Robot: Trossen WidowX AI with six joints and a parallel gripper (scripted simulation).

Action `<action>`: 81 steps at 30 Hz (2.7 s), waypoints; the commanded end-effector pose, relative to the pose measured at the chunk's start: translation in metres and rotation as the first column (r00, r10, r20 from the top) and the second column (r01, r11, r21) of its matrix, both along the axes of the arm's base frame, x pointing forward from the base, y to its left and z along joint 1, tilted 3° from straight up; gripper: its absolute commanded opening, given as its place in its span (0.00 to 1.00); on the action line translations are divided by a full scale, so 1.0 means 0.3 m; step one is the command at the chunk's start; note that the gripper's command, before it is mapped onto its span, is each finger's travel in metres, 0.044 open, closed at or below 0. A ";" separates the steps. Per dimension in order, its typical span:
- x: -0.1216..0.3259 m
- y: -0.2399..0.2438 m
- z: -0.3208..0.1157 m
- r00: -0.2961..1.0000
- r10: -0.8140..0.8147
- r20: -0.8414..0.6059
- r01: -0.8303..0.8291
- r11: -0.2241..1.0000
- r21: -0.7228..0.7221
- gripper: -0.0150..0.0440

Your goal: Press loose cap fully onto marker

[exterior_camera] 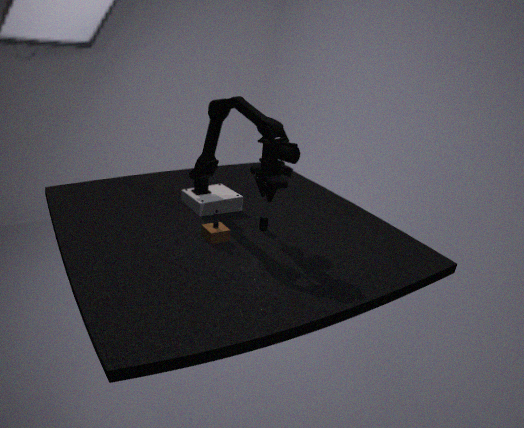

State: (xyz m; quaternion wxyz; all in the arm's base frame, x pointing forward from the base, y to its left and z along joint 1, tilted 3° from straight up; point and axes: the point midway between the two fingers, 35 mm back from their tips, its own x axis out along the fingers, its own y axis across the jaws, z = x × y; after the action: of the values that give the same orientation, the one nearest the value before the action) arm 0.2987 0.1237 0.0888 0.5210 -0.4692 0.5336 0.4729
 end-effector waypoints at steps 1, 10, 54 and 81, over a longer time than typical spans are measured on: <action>-0.001 -0.001 -0.074 1.000 -0.002 -0.004 0.002 1.000 -0.013 0.68; 0.000 -0.003 -0.161 1.000 -0.002 -0.004 0.002 1.000 -0.013 0.68; -0.001 -0.006 -0.337 1.000 -0.002 -0.004 0.002 1.000 -0.013 0.47; 0.005 0.000 -0.151 1.000 -0.001 -0.001 0.001 1.000 -0.012 0.25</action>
State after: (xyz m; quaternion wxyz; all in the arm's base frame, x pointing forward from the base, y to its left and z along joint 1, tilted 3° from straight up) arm 0.3011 0.1229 0.0329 0.5169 -0.4752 0.5356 0.4692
